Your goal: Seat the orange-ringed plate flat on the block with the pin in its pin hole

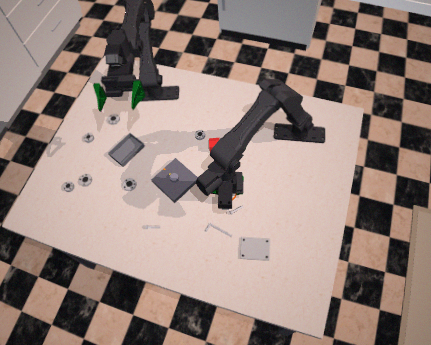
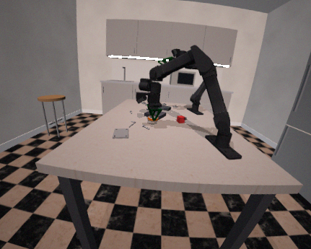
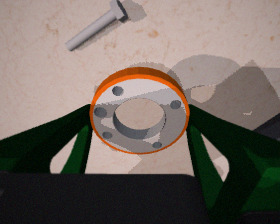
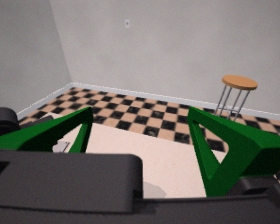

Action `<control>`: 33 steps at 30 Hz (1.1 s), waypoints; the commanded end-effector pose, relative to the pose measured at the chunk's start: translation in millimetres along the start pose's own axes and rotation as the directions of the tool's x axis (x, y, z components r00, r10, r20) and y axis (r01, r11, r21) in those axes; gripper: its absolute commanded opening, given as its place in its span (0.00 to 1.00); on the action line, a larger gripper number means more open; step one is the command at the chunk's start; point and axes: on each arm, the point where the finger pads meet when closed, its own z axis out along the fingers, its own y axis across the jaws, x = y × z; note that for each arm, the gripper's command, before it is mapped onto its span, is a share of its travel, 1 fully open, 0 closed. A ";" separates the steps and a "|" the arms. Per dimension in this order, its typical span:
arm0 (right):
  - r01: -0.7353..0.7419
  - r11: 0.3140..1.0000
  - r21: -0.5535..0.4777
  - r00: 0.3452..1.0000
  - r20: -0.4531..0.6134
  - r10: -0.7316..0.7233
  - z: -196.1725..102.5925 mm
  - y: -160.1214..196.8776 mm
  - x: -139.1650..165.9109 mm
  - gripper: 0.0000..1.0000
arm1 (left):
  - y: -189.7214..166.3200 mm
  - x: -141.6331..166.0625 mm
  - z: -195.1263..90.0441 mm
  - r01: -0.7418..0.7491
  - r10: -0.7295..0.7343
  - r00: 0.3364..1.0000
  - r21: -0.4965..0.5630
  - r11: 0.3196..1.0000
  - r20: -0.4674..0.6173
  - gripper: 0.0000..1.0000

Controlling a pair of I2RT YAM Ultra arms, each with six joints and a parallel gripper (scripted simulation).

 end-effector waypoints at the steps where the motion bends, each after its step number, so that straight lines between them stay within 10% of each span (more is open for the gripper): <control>1: -0.004 1.000 -0.004 0.997 0.077 0.005 -10.2 3.4 -31.9 1.00 | -2.5 -8.1 -25.1 0.009 -0.010 0.999 0.026 1.000 0.044 0.00; 20: -0.004 1.000 -0.004 0.997 0.077 0.005 -10.2 3.4 -31.9 1.00 | -3.6 -10.0 -43.7 0.011 -0.013 0.998 0.038 0.999 0.055 0.00; 23: -0.004 1.000 -0.004 0.997 0.077 0.005 -10.2 3.4 -31.9 1.00 | -27.1 15.8 -42.0 -0.178 0.175 0.983 0.053 0.983 0.046 0.00; 33: -0.004 1.000 -0.004 0.997 0.077 0.005 -10.2 3.4 -31.9 1.00 | -70.9 116.0 -30.8 -0.743 0.742 0.669 0.015 0.669 0.029 0.00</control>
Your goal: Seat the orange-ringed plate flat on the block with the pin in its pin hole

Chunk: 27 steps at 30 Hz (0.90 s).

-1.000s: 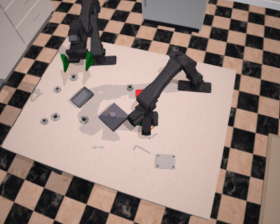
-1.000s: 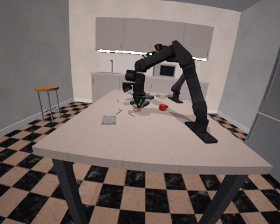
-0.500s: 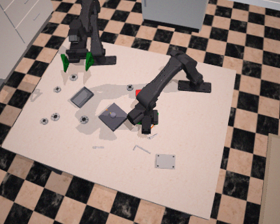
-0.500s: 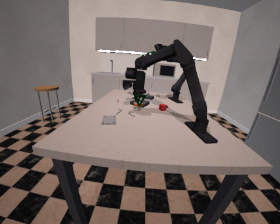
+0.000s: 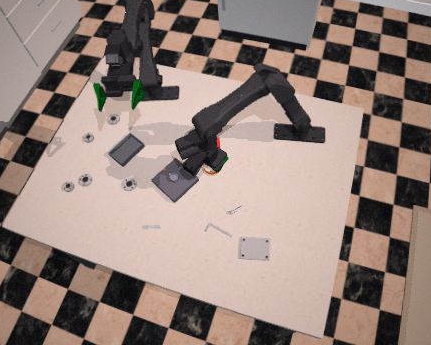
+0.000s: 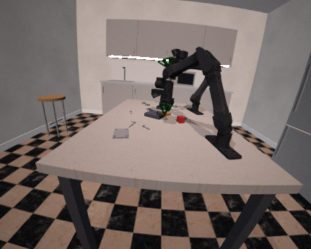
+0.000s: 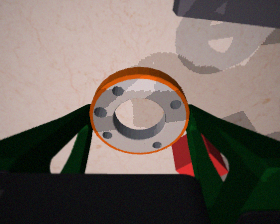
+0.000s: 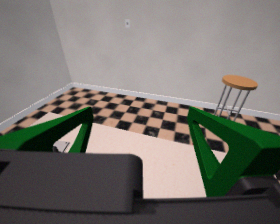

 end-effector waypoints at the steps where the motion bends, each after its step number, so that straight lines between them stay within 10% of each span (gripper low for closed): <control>1: -0.004 1.000 -0.004 0.997 0.077 0.005 -10.2 3.4 -31.9 1.00 | -20.9 8.5 -16.1 -0.211 0.209 0.976 0.018 0.977 0.052 0.00; 19: -0.004 1.000 -0.004 0.997 0.077 0.005 -10.2 3.4 -31.9 1.00 | -115.1 97.5 -17.5 -0.874 0.872 0.484 -0.006 0.485 0.073 0.00; 27: -0.004 1.000 -0.004 0.997 0.077 0.005 -10.2 3.4 -31.9 1.00 | -151.1 163.4 -15.7 -0.999 0.997 0.051 -0.014 0.052 0.064 0.00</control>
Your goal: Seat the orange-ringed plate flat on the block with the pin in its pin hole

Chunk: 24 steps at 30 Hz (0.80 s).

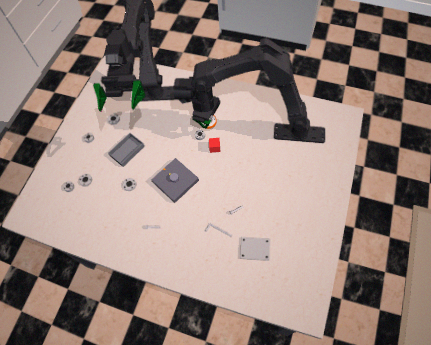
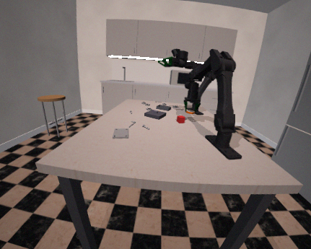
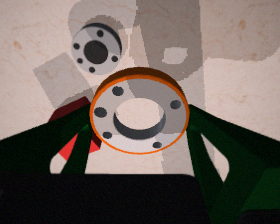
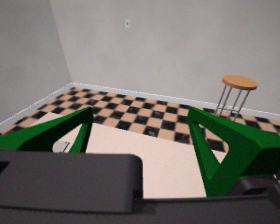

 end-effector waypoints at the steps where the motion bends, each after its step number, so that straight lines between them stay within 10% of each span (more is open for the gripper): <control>1: -0.004 1.000 -0.004 0.997 0.077 0.005 -10.2 3.4 -31.9 1.00 | -41.6 -12.4 -12.3 -0.274 0.273 0.961 -0.003 0.962 0.049 0.00; 9: -0.004 1.000 -0.004 0.997 0.077 0.005 -10.2 3.4 -31.9 1.00 | -107.1 -11.8 -10.8 -0.619 0.619 0.785 -0.016 0.785 0.035 0.00; 18: -0.004 1.000 -0.004 0.997 0.077 0.005 -10.2 3.4 -31.9 1.00 | -181.7 3.7 -9.9 -0.962 0.963 0.267 -0.048 0.269 0.036 0.00; 24: -0.004 1.000 -0.004 0.997 0.077 0.005 -10.2 3.4 -31.9 1.00 | -185.3 -8.5 -22.3 -0.943 0.945 0.319 -0.073 0.324 0.069 0.00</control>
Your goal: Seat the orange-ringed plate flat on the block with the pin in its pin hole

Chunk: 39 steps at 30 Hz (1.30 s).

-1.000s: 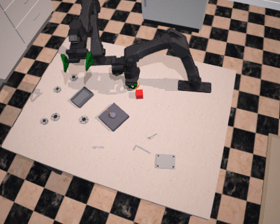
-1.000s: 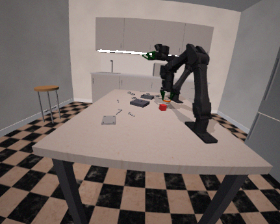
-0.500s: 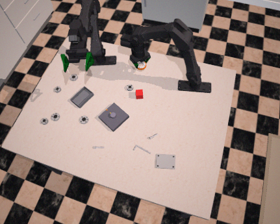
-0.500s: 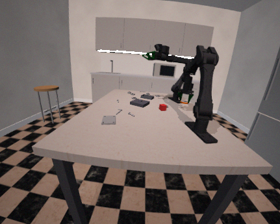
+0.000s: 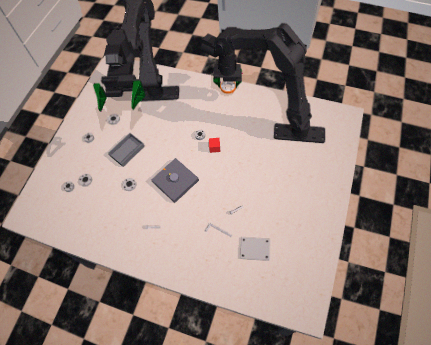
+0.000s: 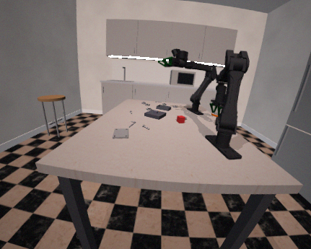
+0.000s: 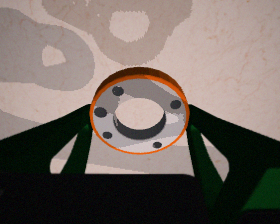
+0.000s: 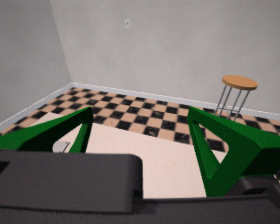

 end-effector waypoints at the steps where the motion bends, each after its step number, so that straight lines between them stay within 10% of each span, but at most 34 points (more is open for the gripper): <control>1: -0.004 1.000 -0.004 0.997 0.077 0.005 -10.2 3.4 -31.9 1.00 | 13.7 -7.8 -18.9 -0.029 0.033 0.998 -0.061 0.998 0.056 0.00; 39: -0.004 1.000 -0.004 0.997 0.077 0.005 -10.2 3.4 -31.9 1.00 | -2.6 -1.4 35.9 -0.005 0.004 1.000 0.016 1.000 0.007 0.00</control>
